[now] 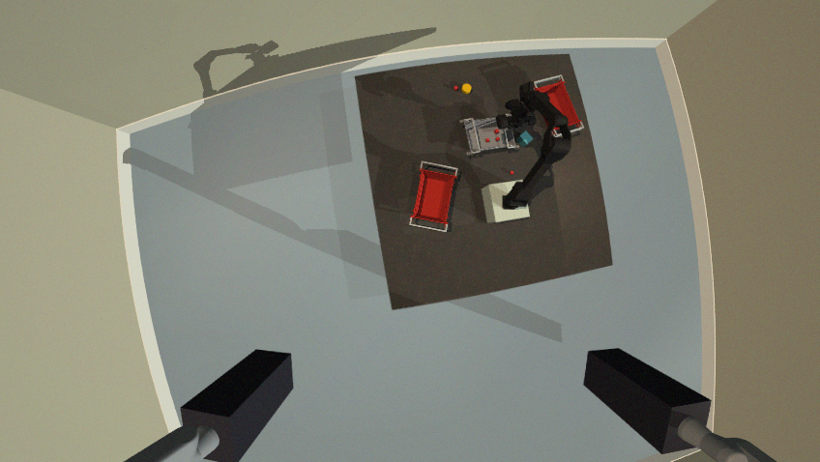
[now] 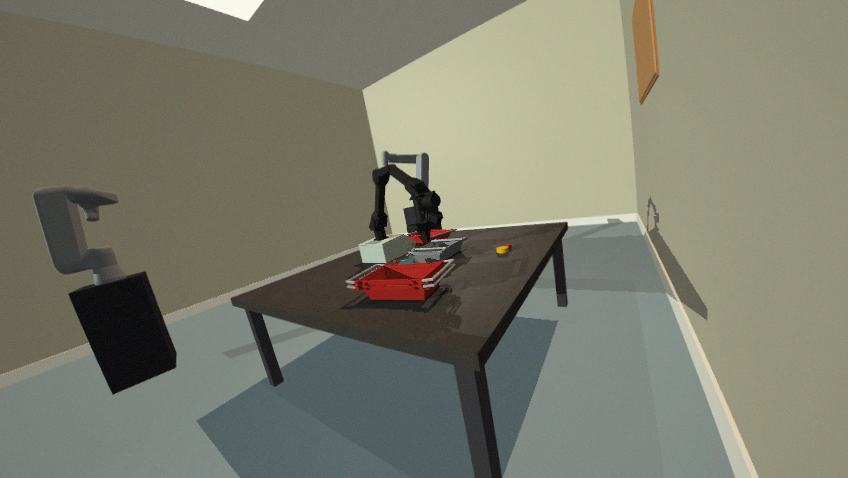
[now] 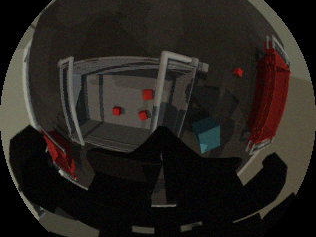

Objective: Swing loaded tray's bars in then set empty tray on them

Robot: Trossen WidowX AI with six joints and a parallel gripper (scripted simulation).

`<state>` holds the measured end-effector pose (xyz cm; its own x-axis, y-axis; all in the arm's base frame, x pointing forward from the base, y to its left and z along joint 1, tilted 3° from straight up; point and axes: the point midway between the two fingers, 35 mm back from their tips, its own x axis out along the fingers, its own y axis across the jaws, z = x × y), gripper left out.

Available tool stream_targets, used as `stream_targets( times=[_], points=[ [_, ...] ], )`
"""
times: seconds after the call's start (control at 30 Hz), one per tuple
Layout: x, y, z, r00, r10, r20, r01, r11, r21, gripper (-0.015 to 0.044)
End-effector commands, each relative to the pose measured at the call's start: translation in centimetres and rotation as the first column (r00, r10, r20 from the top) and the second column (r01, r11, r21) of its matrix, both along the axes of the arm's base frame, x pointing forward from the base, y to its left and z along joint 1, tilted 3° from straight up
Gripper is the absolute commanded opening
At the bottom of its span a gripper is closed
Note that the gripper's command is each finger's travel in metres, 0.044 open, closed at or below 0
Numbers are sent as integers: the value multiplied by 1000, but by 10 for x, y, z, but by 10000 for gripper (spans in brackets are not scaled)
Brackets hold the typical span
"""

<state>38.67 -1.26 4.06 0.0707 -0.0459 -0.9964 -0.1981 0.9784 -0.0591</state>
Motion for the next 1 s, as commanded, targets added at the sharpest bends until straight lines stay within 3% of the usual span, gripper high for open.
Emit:
stream_targets(
  times=[0.0,0.8,0.97],
  points=[
    [0,0,0,1000,0,0,0,1000,0,0],
    [0,0,0,1000,0,0,0,1000,0,0],
    [0,0,0,1000,0,0,0,1000,0,131]
  ],
)
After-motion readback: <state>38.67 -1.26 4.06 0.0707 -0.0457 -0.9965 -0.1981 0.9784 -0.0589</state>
